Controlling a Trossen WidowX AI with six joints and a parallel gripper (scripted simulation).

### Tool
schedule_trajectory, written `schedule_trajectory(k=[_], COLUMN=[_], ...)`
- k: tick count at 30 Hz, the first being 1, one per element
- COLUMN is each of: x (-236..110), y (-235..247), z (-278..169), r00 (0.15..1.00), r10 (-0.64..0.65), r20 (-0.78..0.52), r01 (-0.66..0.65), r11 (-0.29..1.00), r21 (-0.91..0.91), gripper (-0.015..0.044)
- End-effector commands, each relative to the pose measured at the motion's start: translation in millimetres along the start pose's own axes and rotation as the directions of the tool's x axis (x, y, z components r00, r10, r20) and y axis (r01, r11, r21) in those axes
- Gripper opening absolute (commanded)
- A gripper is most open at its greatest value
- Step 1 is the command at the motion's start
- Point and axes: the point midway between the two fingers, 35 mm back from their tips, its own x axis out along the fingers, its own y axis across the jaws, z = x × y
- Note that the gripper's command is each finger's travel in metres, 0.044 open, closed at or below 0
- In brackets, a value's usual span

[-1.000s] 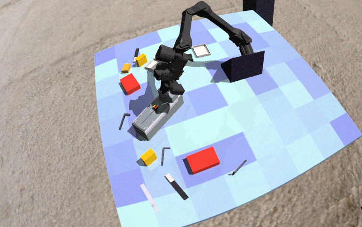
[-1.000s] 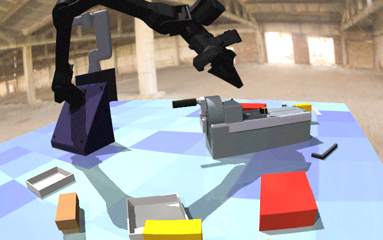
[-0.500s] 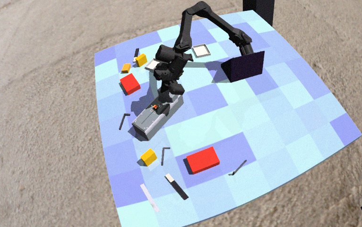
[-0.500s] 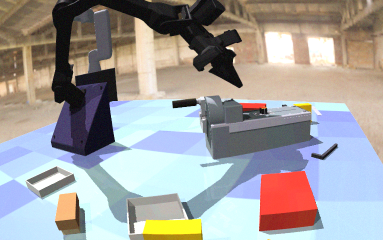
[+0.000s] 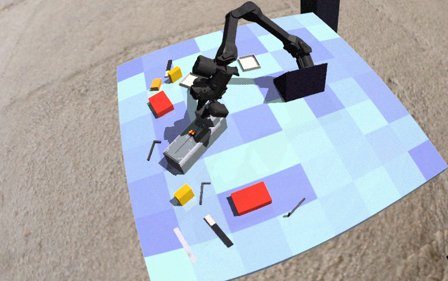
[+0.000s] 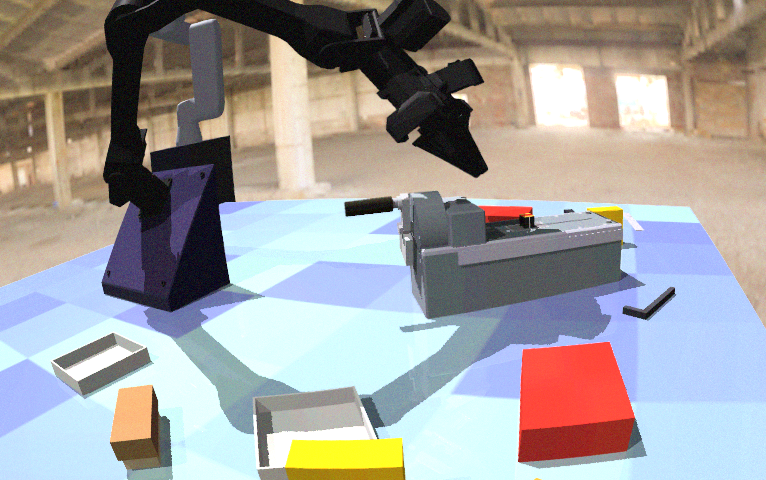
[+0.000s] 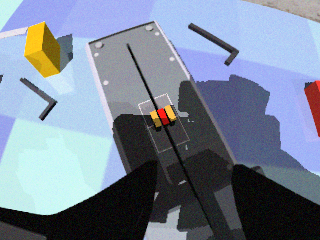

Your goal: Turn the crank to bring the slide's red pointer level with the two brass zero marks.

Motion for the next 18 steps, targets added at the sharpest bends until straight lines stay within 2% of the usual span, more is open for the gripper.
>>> schedule_trajectory(k=[1,7,13,18], x=[0.1,-8.7,-44.2,-45.3], y=[-0.2,-0.1,-2.0,-2.1], z=[-0.1,7.6,33.3,34.0], r00=[1.0,1.0,1.0,1.0], r10=[-0.001,0.0,0.003,0.003], r20=[0.0,-0.001,0.0,0.0], r01=[0.001,0.0,-0.003,-0.003], r11=[1.0,1.0,1.0,1.0], r21=[0.0,0.0,0.001,0.001], gripper=[0.0289,0.044,0.044,0.044])
